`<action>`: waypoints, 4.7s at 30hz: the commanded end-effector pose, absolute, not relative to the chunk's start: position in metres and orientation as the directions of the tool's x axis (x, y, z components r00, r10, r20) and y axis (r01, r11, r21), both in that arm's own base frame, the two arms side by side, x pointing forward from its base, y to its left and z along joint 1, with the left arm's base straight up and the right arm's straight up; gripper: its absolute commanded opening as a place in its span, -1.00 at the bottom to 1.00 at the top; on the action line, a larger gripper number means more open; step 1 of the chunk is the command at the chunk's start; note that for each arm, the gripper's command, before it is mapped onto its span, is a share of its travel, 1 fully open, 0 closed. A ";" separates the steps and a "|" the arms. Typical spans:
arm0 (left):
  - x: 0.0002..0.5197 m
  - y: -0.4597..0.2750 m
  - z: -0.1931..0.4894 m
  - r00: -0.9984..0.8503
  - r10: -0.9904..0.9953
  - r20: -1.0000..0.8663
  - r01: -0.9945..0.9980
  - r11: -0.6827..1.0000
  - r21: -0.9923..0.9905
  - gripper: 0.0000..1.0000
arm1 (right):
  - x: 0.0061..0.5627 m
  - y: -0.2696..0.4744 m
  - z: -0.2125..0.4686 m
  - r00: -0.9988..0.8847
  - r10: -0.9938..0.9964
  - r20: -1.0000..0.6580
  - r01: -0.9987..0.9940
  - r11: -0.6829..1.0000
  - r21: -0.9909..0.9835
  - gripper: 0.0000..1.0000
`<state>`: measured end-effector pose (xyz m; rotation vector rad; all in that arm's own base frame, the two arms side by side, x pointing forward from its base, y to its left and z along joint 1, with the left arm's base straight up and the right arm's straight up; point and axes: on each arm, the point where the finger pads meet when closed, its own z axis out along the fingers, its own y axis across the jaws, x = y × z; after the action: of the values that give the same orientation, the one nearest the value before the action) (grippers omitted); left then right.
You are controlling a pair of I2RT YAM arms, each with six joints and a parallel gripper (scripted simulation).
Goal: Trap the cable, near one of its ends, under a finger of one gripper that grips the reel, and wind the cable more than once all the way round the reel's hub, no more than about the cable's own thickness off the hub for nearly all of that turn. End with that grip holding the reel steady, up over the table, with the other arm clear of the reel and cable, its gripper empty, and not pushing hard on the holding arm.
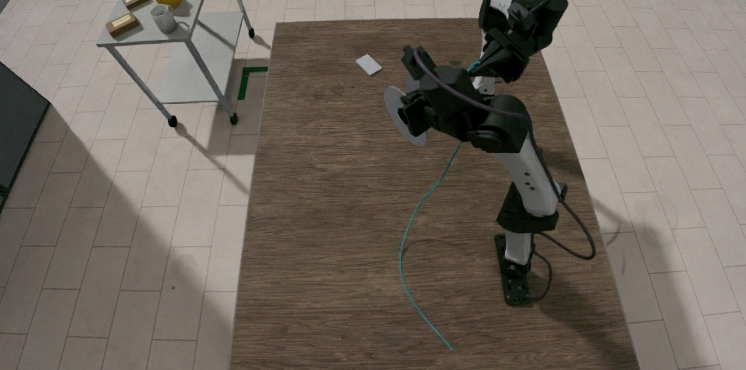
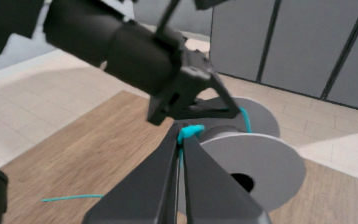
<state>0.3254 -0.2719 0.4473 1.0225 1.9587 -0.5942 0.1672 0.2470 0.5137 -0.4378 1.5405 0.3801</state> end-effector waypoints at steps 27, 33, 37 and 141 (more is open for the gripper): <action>0.336 -0.272 0.455 -0.292 0.424 -0.857 0.822 0.570 0.001 -1.00 | 0.228 0.173 0.508 -0.002 0.007 -1.000 -0.543 0.840 0.007 -1.00; 0.336 -0.272 0.455 -0.294 0.422 -0.857 0.821 0.571 -0.001 -1.00 | 0.257 0.172 0.495 -0.009 -0.004 -1.000 -0.543 0.840 0.001 -1.00; 0.336 -0.272 0.455 -0.294 0.422 -0.858 0.823 0.568 -0.003 -1.00 | 0.280 0.170 0.493 -0.007 0.003 -1.000 -0.543 0.840 0.006 -1.00; 0.335 -0.274 0.455 -0.297 0.418 -0.859 0.828 0.561 -0.014 -1.00 | 0.306 0.148 0.376 0.001 0.005 -1.000 -0.540 0.842 0.004 -1.00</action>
<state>0.3338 -0.2740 0.4390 1.0221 1.9781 -0.5757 0.3059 0.1507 0.3721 -0.4657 1.5372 0.4609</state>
